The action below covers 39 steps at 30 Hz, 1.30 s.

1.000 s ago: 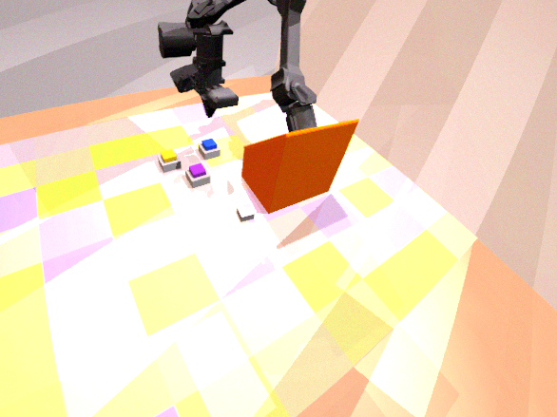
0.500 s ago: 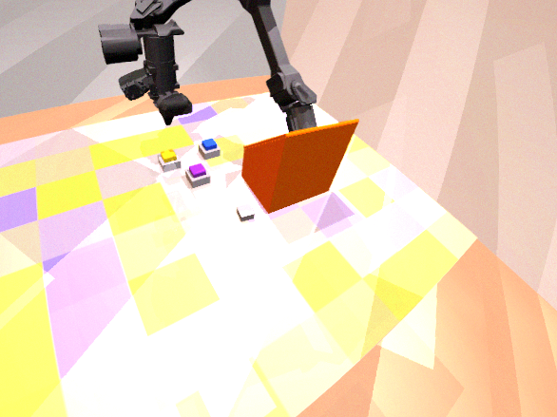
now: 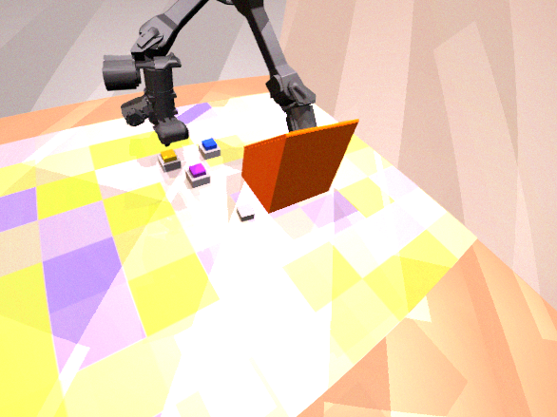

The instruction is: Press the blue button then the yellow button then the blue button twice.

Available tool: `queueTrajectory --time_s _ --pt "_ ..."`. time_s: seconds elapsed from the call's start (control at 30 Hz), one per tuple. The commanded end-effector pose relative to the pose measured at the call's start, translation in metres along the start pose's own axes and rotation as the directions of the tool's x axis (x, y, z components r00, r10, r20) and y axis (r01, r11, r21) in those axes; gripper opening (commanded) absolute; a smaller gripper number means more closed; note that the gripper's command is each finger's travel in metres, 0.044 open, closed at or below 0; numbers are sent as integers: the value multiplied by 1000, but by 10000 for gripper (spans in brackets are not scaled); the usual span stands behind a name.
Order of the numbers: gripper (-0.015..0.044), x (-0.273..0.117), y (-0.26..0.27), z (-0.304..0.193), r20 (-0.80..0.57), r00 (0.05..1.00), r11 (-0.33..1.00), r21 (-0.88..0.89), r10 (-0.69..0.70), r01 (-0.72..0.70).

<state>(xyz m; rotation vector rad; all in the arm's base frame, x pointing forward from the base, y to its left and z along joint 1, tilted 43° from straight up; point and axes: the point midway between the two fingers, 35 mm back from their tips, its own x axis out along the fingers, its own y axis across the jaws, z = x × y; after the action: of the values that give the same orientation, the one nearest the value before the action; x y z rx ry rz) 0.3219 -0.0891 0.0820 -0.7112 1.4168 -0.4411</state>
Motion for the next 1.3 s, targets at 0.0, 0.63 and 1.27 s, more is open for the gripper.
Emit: queueTrajectory --time_s 0.0,0.63,1.27 --pt "20 8 1 0 -2 1000 1000 -8 0 0" --pt "20 33 1 -1 -2 1000 1000 -8 -1 1" --pt "20 22 0 0 -2 1000 1000 -4 -5 5"
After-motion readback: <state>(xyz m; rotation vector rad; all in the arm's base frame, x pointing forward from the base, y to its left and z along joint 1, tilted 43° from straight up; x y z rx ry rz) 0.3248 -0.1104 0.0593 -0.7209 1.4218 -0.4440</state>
